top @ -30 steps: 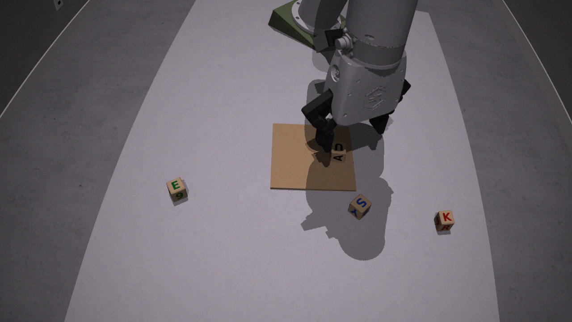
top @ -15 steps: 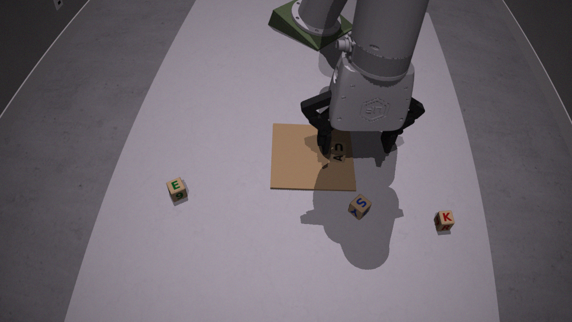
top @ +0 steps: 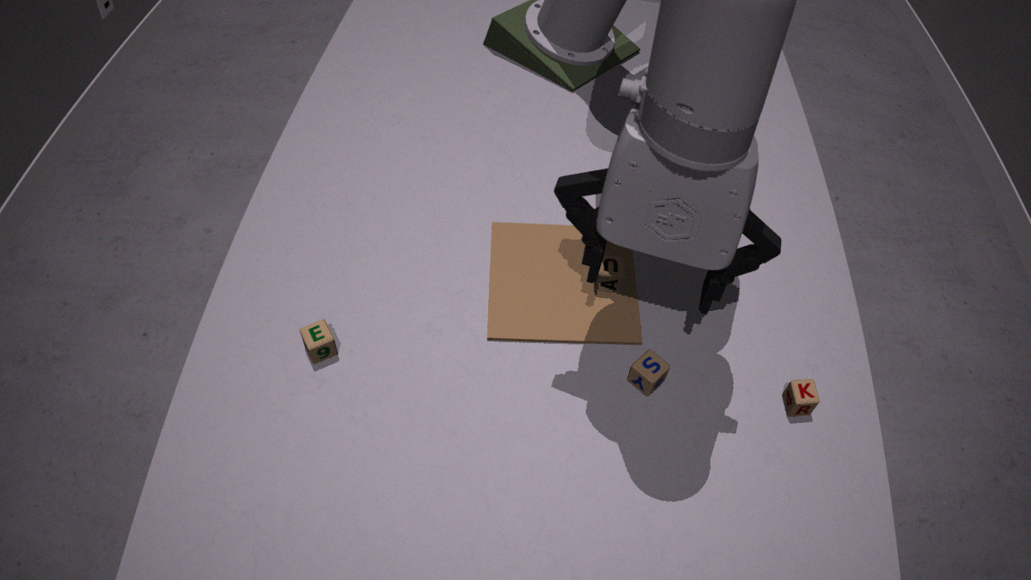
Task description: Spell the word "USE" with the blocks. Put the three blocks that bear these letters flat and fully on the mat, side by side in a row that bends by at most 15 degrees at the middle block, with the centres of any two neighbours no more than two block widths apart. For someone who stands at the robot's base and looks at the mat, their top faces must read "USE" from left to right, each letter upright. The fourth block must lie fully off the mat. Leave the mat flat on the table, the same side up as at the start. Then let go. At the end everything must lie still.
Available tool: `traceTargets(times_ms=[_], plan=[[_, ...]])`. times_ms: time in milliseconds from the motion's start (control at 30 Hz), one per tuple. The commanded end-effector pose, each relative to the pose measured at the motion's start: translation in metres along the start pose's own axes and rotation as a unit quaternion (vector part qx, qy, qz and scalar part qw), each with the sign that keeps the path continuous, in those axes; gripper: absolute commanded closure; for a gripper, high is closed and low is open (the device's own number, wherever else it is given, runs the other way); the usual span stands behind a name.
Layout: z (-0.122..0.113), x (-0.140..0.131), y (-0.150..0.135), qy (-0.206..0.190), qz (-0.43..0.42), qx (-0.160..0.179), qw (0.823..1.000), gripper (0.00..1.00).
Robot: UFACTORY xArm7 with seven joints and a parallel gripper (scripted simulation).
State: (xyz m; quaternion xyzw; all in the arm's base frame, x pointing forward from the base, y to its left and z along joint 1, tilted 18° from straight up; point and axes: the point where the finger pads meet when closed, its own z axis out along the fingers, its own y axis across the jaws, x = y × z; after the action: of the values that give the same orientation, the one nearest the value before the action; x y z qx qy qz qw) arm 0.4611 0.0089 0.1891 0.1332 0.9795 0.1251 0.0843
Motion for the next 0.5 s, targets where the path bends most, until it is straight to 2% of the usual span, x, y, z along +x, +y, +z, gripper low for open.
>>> traceTargets(times_ms=[0, 167, 233, 467], plan=[[0.001, -0.007, 0.005, -0.001, 0.07, 0.001, 0.998, 0.0], [0.003, -0.009, 0.008, -0.001, 0.108, 0.0, 0.994, 0.0], [0.005, -0.013, 0.011, -0.001, 0.154, -0.001, 0.988, 0.0], [0.009, -0.019, 0.018, 0.0, 0.232, -0.004, 0.973, 0.0]])
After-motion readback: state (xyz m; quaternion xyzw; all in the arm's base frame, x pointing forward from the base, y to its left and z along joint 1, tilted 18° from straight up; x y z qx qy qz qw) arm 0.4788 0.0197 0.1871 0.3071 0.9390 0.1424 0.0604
